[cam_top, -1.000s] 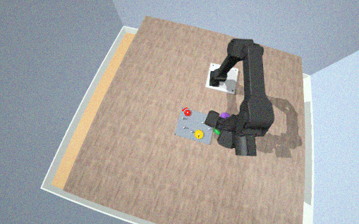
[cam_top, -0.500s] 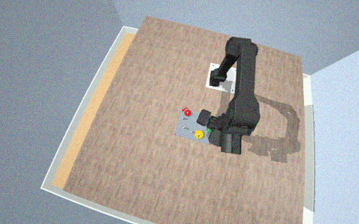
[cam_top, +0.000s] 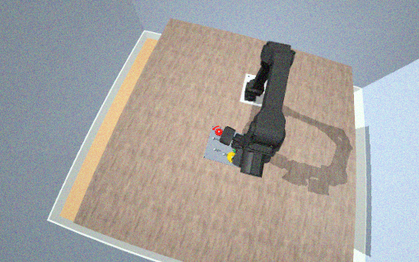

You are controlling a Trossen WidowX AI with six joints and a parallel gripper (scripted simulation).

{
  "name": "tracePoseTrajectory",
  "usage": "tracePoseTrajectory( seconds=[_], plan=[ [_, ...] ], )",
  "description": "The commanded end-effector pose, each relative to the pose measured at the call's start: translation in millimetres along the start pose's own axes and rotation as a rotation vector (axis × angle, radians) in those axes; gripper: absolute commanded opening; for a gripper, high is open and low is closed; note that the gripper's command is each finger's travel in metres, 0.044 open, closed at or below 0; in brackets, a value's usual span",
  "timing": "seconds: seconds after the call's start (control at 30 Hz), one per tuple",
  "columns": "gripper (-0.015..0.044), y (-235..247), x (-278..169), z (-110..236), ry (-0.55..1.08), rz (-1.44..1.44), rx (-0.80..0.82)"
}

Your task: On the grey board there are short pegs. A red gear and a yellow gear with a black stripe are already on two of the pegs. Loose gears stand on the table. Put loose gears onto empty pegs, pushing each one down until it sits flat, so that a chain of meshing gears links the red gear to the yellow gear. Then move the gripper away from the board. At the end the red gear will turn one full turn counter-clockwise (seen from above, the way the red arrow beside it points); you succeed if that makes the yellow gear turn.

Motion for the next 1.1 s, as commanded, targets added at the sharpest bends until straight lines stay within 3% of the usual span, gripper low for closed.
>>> tracePoseTrajectory(
  seconds=[0.0,1.07],
  plan=[
    [0.0,-7,0,-3,0.002,0.008,0.004],
    [0.0,-81,-6,-25,0.005,0.022,-0.002]
  ],
)
Point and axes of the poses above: the point midway between the two fingers, 35 mm back from their tips, its own z axis back along the fingers, its own y axis across the jaws, x = y × z, the point moved 1 cm from there along z, back along the fingers, and after that the axes turned 2 degrees about z, right-handed, at the moved point
